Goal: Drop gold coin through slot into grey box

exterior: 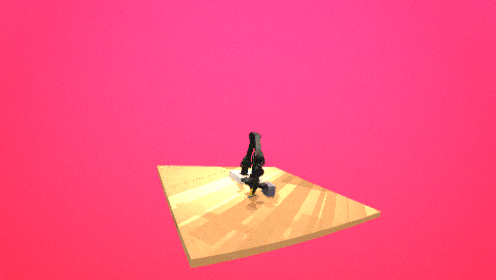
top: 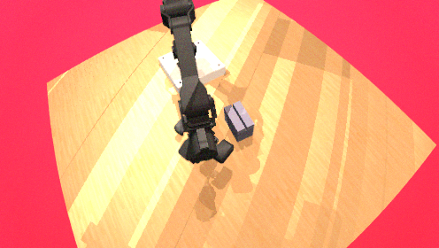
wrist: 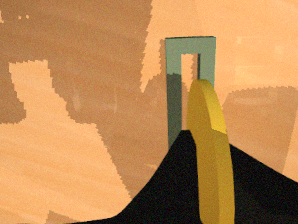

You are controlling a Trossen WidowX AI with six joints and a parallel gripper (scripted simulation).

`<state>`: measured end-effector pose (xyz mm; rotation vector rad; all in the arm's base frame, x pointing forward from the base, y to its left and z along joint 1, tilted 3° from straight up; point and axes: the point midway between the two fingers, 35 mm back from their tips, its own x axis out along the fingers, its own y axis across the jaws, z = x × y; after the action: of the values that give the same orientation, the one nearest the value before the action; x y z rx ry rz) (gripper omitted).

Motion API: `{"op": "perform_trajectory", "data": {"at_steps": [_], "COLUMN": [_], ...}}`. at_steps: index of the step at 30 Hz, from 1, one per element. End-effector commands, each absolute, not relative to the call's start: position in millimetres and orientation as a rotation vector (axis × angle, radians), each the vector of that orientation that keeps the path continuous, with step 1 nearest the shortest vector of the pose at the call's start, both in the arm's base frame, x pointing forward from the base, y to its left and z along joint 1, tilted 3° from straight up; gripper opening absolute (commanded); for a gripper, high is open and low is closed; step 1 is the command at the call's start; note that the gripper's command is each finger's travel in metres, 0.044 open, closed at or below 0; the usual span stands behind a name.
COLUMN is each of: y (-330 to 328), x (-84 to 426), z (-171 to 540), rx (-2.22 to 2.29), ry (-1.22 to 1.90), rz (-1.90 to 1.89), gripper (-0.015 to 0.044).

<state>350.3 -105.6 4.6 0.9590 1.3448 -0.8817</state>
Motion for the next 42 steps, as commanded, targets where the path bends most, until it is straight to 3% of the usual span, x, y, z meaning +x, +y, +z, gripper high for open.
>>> {"op": "perform_trajectory", "data": {"at_steps": [1,42], "y": [-105,-108], "x": [351,347], "z": [4,93], "rx": [0.966,0.965], "ry": [1.345,1.345], "rz": [-0.881,-0.880], "gripper": [0.0000,0.0000]}}
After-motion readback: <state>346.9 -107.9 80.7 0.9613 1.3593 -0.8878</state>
